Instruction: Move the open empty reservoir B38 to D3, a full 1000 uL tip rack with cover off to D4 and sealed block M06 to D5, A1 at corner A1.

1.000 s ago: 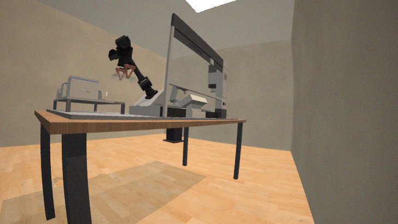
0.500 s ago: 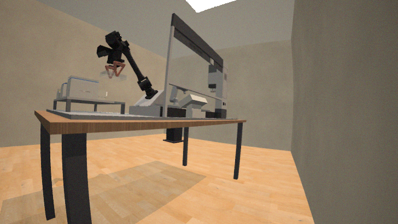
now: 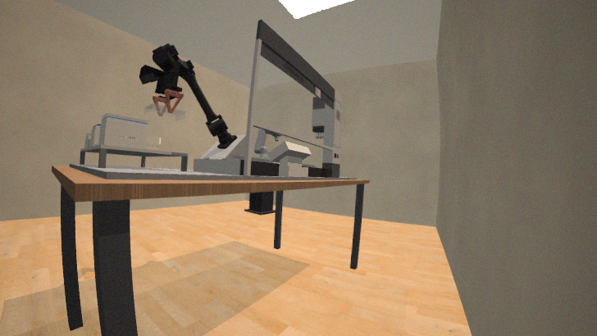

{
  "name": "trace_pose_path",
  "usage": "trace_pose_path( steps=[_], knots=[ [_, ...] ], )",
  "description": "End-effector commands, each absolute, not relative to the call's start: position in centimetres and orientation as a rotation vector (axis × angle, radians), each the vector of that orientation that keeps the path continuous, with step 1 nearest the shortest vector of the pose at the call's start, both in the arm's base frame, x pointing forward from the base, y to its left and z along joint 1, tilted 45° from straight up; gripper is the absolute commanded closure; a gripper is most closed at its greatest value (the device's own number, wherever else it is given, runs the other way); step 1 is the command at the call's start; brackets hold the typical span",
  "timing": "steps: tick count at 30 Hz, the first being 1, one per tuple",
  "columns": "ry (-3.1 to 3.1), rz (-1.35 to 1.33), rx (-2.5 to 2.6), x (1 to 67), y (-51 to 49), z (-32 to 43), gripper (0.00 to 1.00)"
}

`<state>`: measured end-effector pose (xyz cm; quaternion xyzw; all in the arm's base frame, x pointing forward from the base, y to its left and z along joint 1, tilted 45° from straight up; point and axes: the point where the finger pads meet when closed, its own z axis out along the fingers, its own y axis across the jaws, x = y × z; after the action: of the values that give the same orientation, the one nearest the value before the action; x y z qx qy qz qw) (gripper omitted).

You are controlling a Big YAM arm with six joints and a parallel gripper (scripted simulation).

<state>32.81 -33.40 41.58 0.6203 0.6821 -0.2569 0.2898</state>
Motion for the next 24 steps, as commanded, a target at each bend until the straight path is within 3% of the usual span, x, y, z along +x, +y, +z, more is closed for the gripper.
trace_pose_path(
  steps=[1,24],
  knots=[
    [1.796,-0.673,1.625,32.85,-32.99,43.73,1.0],
    [1.809,-0.669,1.604,32.55,-32.07,44.2,1.0]
  ],
)
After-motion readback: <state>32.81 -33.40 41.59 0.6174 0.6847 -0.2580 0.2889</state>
